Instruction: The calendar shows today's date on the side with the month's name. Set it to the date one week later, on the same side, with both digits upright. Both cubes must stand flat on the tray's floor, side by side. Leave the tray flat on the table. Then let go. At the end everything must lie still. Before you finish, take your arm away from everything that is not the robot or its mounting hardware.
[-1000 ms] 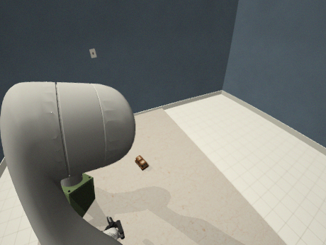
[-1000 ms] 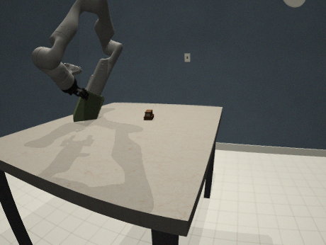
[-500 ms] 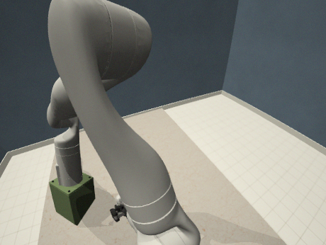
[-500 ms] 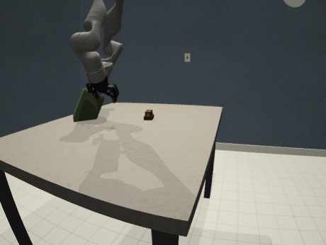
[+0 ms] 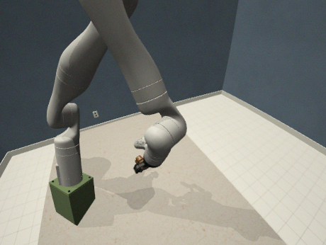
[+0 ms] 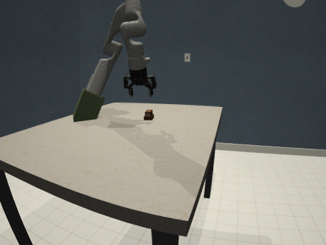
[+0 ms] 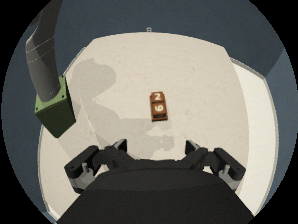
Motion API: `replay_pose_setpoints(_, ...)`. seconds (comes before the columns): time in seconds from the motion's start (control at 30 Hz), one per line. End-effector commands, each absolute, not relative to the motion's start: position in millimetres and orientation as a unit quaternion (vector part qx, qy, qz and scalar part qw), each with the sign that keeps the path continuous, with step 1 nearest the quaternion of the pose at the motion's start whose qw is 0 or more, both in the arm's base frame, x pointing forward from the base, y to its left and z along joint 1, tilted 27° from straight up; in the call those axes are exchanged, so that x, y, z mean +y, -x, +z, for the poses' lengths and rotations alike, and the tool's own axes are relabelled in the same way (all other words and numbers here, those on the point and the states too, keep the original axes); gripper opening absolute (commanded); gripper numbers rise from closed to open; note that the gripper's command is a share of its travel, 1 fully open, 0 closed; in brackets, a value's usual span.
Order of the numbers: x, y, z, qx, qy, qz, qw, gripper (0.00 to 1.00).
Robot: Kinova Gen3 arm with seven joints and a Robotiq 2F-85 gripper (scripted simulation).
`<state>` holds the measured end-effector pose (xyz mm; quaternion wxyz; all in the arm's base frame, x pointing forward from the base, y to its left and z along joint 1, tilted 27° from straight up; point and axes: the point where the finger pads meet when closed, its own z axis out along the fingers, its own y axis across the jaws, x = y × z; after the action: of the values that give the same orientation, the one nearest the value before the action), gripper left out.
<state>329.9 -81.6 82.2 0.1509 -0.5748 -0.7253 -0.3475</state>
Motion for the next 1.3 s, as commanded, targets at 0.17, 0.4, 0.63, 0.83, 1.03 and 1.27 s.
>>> replay_pose_setpoints(0.17,-38,-336,122,-0.755,0.575,-0.306,0.08,1.0)
replay_pose_setpoints(0.4,-5,-325,134,-0.765,0.584,-0.27,0.023,1.0)
replay_pose_setpoints(0.63,7,-311,137,-0.77,0.59,-0.243,-0.013,1.0)
replay_pose_setpoints(0.83,9,-306,137,-0.771,0.591,-0.235,-0.023,1.0)
replay_pose_setpoints(1.03,9,-304,137,-0.772,0.591,-0.232,-0.027,1.0)
replay_pose_setpoints(1.27,9,-304,137,-0.772,0.591,-0.232,-0.027,1.0)
